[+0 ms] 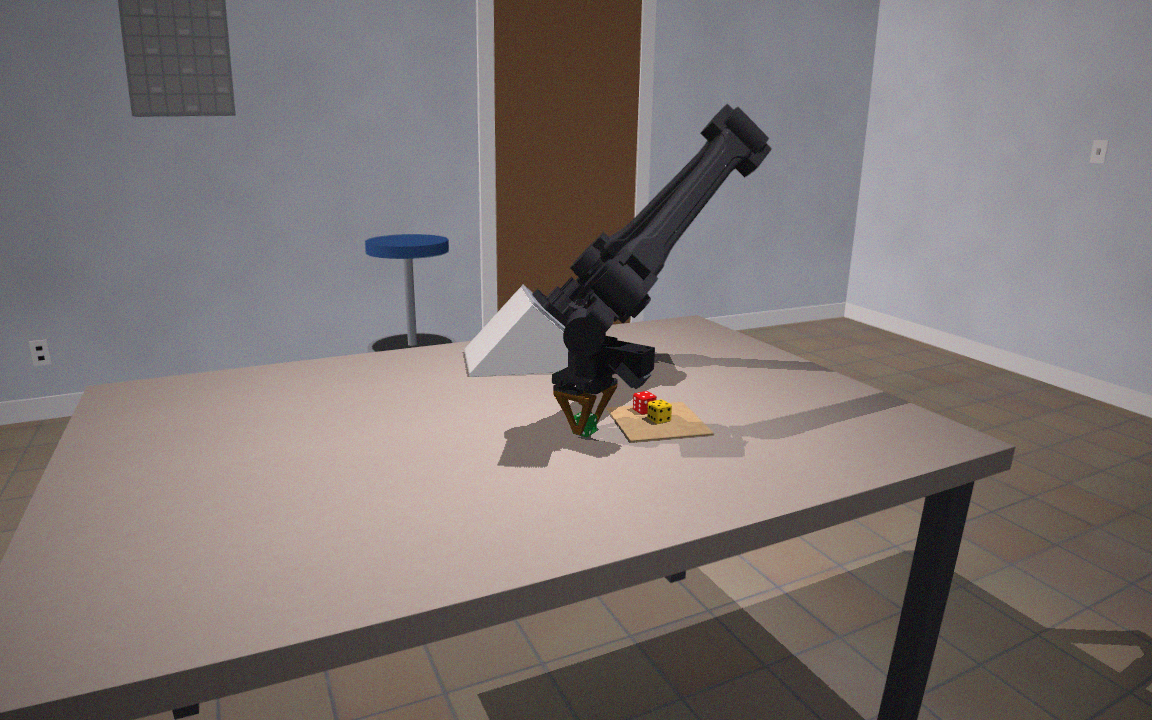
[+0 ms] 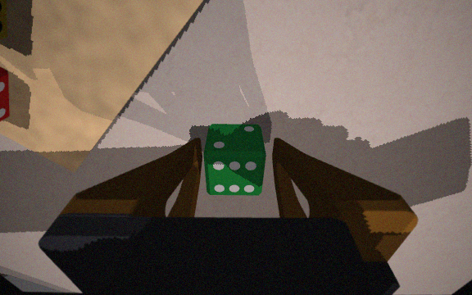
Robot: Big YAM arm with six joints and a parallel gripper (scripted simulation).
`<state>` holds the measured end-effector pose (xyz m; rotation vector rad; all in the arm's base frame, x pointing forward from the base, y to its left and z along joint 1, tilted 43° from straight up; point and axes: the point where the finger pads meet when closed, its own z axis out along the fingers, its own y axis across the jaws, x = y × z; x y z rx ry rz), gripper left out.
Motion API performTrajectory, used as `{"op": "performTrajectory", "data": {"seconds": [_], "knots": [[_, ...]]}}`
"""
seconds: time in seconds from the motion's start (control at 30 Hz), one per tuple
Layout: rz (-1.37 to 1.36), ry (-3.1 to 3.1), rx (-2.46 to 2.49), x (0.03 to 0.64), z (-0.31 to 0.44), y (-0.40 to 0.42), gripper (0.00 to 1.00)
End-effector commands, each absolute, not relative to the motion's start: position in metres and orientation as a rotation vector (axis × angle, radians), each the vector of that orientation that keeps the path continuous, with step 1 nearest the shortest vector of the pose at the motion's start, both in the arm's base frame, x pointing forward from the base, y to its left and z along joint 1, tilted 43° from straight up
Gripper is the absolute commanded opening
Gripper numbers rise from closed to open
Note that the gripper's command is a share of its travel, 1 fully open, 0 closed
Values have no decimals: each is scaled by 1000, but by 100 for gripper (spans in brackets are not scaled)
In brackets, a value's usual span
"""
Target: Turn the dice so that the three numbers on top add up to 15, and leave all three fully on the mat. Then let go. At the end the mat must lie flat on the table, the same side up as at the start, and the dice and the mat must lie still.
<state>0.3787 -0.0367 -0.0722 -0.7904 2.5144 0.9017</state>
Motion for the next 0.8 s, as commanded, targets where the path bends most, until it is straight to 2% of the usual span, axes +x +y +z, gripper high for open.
{"op": "performTrajectory", "data": {"seconds": [0.0, 0.77], "knots": [[921, 2523, -779, 380, -77, -31, 45], [928, 2527, -776, 379, -77, -30, 45]]}}
